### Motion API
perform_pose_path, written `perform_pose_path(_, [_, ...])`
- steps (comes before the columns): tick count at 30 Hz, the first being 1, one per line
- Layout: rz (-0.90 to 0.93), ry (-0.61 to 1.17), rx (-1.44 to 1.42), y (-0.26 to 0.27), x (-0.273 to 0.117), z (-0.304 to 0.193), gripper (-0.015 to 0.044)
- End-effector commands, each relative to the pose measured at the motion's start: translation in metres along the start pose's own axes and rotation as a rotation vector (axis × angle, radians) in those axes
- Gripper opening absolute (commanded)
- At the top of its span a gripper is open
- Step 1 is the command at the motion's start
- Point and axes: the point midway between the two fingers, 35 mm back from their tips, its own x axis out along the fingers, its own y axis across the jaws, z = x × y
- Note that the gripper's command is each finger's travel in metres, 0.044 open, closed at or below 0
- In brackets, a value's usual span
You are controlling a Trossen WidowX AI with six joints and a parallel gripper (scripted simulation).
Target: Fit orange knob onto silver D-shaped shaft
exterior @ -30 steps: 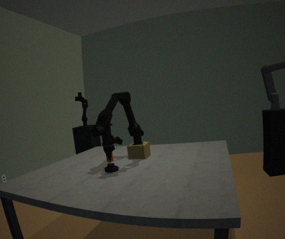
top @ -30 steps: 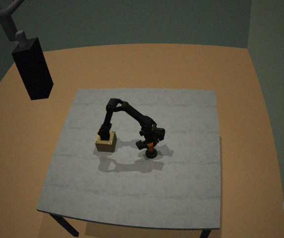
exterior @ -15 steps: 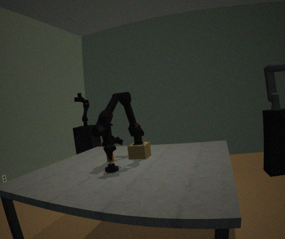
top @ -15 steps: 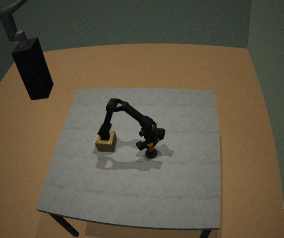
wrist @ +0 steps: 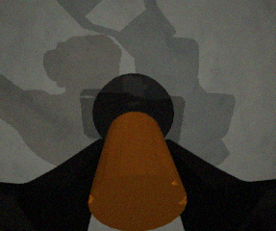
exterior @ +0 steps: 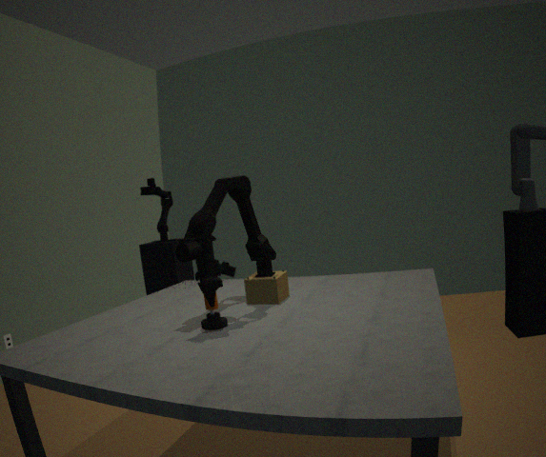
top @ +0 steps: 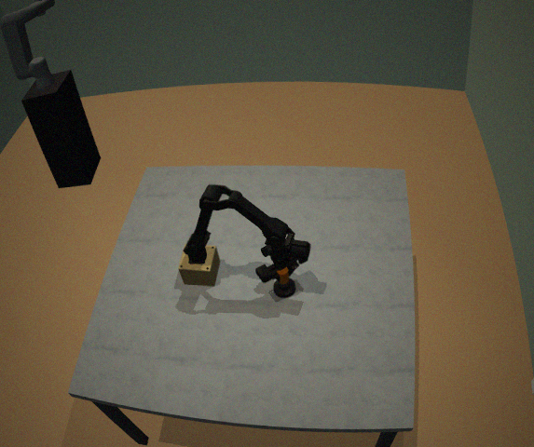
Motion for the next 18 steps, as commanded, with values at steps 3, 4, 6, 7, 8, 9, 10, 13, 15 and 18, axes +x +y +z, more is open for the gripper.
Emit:
perform_pose_path(3, [-0.003, 0.000, -0.005, -0.0005, 0.0009, 0.0000, 0.0000])
perform_pose_path(4, [-0.003, 0.000, -0.005, -0.0005, 0.0009, 0.0000, 0.0000])
perform_pose_path(6, [-0.003, 0.000, -0.005, -0.0005, -0.0022, 0.0000, 0.0000])
perform_pose_path(7, [-0.003, 0.000, -0.005, -0.0005, -0.0027, 0.0000, 0.0000])
perform_pose_path(8, [-0.003, 0.000, -0.005, -0.0006, -0.0032, -0.0001, 0.0000])
perform_pose_path(9, [-0.003, 0.000, -0.005, -0.0006, -0.0038, -0.0001, 0.0000])
perform_pose_path(10, [-0.003, 0.000, -0.005, -0.0007, -0.0043, -0.0002, 0.0000])
perform_pose_path(13, [-0.003, 0.000, -0.059, -0.0008, -0.0046, -0.0004, 0.0000])
perform_pose_path(15, [-0.003, 0.000, -0.130, -0.0011, -0.0049, -0.0006, 0.0000])
perform_pose_path(18, [-0.003, 0.000, -0.215, -0.0017, -0.0049, -0.0010, 0.0000])
